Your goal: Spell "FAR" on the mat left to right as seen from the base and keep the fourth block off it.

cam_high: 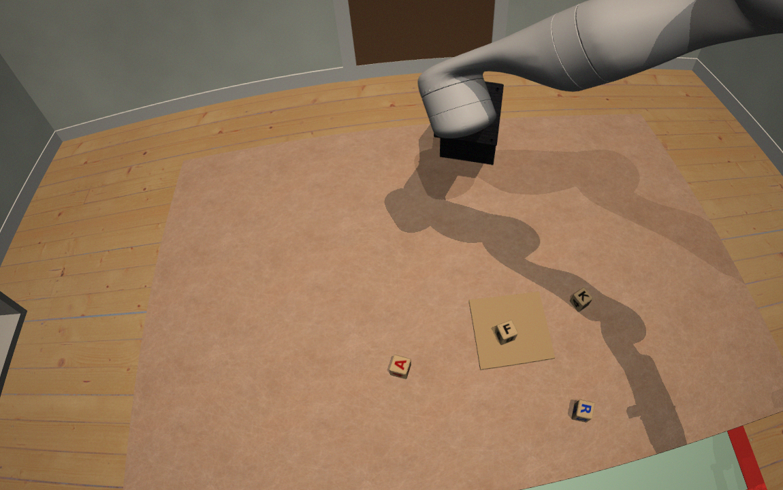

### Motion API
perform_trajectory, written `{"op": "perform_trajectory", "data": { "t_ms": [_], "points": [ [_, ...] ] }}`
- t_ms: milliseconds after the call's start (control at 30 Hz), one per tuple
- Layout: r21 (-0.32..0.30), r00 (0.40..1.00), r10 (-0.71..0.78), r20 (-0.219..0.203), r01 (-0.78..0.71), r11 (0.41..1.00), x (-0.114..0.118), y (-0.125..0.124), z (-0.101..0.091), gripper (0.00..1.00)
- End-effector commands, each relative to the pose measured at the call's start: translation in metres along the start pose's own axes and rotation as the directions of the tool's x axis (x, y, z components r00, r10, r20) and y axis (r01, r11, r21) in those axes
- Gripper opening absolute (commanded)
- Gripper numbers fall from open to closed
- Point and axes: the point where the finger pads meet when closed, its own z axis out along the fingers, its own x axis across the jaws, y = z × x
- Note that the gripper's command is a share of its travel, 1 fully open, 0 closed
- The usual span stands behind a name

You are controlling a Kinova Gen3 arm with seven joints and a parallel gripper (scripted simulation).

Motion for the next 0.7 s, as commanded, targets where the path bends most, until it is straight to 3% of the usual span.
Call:
{"op": "perform_trajectory", "data": {
  "t_ms": [0, 200, 267, 300, 467, 667],
  "points": [
    [-0.031, 0.995, 0.083, 0.058, -0.081, 0.996, -0.028, 0.02, 0.012, 1.0],
    [-0.09, 0.923, 0.348, 0.163, -0.337, 0.937, -0.091, 0.046, 0.017, 1.0],
    [-0.09, 0.923, 0.348, 0.163, -0.337, 0.937, -0.091, 0.046, 0.017, 1.0],
    [-0.101, 0.903, 0.391, 0.179, -0.379, 0.92, -0.103, 0.048, 0.018, 1.0],
    [-0.168, 0.762, 0.596, 0.254, -0.572, 0.803, -0.164, 0.046, 0.019, 1.0],
    [-0.258, 0.543, 0.776, 0.322, -0.738, 0.624, -0.234, 0.021, 0.016, 1.0]
  ]
}}
